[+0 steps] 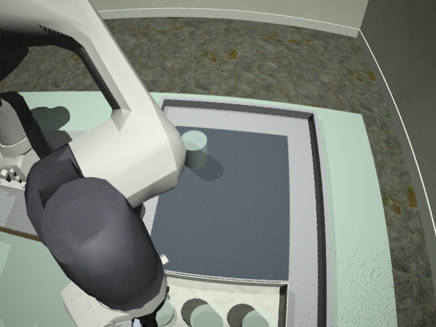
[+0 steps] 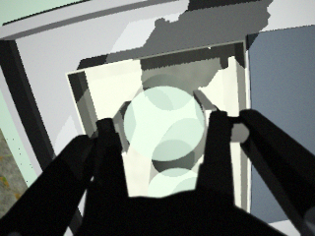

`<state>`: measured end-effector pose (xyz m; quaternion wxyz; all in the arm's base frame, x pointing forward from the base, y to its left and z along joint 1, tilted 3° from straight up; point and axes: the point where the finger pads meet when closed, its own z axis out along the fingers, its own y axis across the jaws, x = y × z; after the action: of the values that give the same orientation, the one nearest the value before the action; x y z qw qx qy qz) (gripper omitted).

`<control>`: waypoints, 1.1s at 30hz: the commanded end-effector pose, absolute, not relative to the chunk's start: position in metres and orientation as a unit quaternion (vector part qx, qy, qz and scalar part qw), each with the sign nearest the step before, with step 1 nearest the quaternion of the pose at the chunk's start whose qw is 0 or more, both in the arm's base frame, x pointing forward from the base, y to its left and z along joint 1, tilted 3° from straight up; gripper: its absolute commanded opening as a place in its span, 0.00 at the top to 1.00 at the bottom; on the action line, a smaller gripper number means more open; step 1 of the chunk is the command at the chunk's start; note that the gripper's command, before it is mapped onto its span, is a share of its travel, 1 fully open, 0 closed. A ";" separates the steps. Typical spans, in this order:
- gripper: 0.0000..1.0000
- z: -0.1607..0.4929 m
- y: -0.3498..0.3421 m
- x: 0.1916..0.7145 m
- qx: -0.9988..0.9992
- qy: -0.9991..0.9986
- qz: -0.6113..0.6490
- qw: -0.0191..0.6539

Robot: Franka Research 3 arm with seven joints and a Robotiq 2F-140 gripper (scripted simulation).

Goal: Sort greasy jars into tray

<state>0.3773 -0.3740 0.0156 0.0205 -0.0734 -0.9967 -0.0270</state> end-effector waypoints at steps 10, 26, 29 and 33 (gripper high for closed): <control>1.00 0.007 -0.376 0.379 -0.070 -0.997 -0.024 0.016; 1.00 -0.009 -0.376 0.379 -0.070 -0.997 -0.024 0.016; 1.00 -0.009 -0.376 0.379 -0.070 -0.997 -0.024 0.016; 1.00 -0.009 -0.377 0.378 -0.070 -0.997 -0.024 0.016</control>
<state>0.3771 -0.3743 -0.0094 0.0190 -0.0714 -0.9969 -0.0261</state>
